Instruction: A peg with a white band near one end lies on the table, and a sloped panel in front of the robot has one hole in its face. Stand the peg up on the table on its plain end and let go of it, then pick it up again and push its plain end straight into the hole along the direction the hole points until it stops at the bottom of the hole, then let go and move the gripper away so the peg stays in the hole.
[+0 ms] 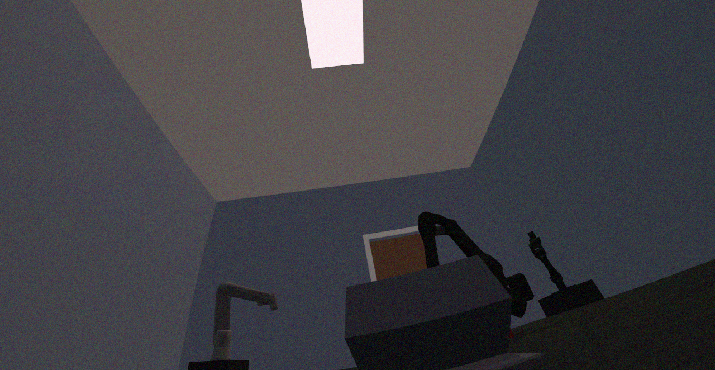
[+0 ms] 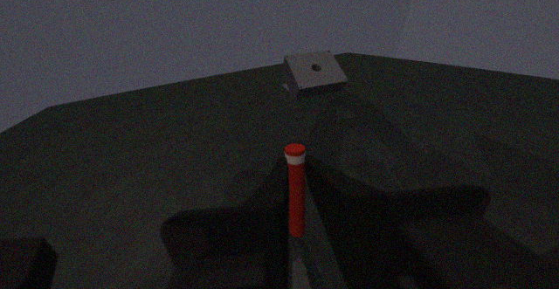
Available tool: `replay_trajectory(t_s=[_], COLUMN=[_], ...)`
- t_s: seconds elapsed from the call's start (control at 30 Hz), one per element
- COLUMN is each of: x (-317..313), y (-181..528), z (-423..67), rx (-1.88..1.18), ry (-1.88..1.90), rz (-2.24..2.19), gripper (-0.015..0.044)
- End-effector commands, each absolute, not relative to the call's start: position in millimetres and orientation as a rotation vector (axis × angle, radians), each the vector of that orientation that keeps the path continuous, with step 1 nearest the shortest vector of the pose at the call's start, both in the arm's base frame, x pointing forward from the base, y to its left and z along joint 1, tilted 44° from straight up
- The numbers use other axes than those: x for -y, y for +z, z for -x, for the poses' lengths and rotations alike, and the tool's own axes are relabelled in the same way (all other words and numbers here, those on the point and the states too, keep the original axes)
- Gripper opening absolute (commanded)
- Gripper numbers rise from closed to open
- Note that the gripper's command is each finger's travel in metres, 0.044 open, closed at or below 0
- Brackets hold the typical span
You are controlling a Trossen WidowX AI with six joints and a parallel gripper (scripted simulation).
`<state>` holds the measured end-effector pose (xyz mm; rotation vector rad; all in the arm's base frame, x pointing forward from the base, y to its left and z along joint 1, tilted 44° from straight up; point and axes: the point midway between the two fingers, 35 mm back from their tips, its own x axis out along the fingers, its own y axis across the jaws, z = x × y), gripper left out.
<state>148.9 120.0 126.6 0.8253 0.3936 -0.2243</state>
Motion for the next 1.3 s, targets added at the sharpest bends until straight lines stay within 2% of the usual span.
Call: replay_trajectory(t_s=[0.0,1.27], x=[-121.9,-123.4], y=[125.6,125.4], z=[-147.4,-141.8], rx=[-0.394,-0.355], ry=[-0.224,-0.24], rz=[-0.825,-0.836], gripper=[0.0049,0.0049])
